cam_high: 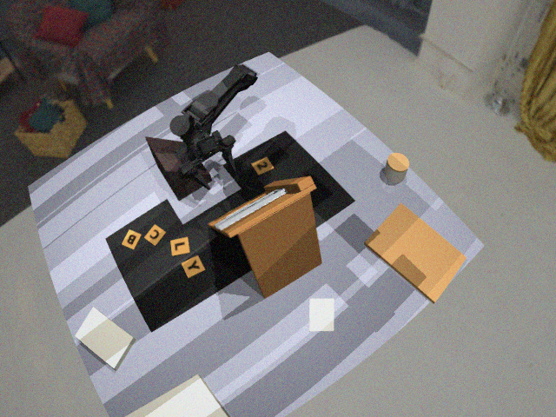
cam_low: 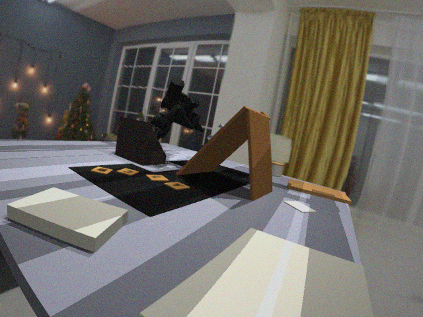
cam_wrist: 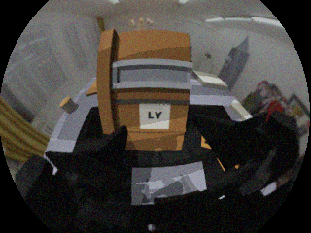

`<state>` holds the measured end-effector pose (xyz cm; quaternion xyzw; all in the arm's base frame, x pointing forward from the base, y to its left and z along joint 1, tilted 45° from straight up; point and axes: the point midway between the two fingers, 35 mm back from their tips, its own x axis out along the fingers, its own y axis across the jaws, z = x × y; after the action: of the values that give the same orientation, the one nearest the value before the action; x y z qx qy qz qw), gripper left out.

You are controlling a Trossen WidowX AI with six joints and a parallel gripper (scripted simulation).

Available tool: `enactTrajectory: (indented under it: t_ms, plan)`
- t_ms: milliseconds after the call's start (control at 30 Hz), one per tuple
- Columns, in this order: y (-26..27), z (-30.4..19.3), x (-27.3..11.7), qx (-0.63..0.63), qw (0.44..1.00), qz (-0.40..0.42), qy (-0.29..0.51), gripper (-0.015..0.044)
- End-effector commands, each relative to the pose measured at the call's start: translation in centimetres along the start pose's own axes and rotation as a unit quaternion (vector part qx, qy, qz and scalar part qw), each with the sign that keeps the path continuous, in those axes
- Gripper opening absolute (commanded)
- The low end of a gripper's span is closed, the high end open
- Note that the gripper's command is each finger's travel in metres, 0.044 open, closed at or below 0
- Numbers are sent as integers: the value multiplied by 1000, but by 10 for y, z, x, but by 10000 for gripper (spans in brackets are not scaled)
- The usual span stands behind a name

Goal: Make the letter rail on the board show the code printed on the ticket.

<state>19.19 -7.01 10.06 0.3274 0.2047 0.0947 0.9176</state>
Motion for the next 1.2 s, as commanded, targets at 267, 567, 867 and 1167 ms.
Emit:
enactTrajectory:
  t_ms: [267, 567, 867, 1167]
  plan:
    - [2, 11, -3, -54, 998, -3, 9, 440]
    - [41, 84, -21, -427, 901, 4, 78, 440]
    - [92, 123, -41, -676, 724, 49, 125, 440]
    - [95, 124, -43, -688, 712, 52, 127, 440]
